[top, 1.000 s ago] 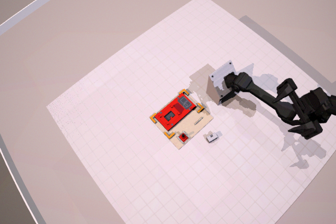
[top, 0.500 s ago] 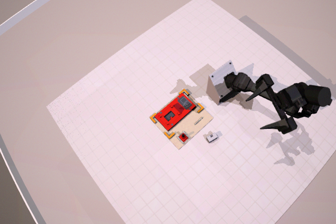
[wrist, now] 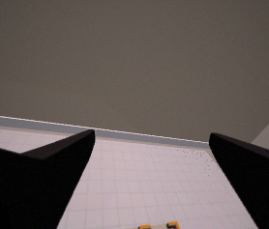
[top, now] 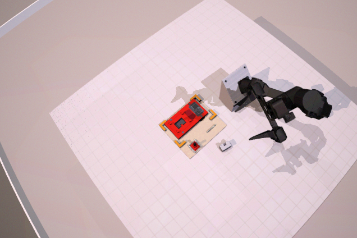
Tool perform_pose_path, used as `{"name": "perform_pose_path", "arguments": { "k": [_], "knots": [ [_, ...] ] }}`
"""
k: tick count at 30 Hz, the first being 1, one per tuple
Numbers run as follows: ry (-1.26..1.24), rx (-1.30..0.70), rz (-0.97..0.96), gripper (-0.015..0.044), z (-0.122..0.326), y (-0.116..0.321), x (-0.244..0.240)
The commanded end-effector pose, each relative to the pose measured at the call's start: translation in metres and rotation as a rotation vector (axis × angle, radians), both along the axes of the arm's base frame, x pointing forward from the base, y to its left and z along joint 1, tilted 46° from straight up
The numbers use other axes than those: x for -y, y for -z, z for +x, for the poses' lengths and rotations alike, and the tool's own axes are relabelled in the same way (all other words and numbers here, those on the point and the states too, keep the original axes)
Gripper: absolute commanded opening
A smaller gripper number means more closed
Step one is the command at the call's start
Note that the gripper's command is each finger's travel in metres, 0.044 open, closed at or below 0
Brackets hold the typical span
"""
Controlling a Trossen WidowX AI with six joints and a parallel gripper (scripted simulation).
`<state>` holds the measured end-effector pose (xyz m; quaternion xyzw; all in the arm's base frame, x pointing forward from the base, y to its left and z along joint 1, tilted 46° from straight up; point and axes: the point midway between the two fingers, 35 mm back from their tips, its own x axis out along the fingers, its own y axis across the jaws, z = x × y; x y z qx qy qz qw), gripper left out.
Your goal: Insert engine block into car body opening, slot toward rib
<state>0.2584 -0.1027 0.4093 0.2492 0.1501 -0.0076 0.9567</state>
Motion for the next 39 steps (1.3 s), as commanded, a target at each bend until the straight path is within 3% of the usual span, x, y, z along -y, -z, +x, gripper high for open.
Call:
{"name": "perform_pose_path", "arguments": {
  "k": [1,21,39],
  "knots": [
    [-0.070,-0.049,-0.035,0.0440,0.012,0.021,-0.004],
    [-0.623,-0.197,-0.321,0.0440,0.053,0.132,-0.074],
    [-1.194,-0.184,-0.540,0.0440,0.040,0.226,-0.158]
  ]
}}
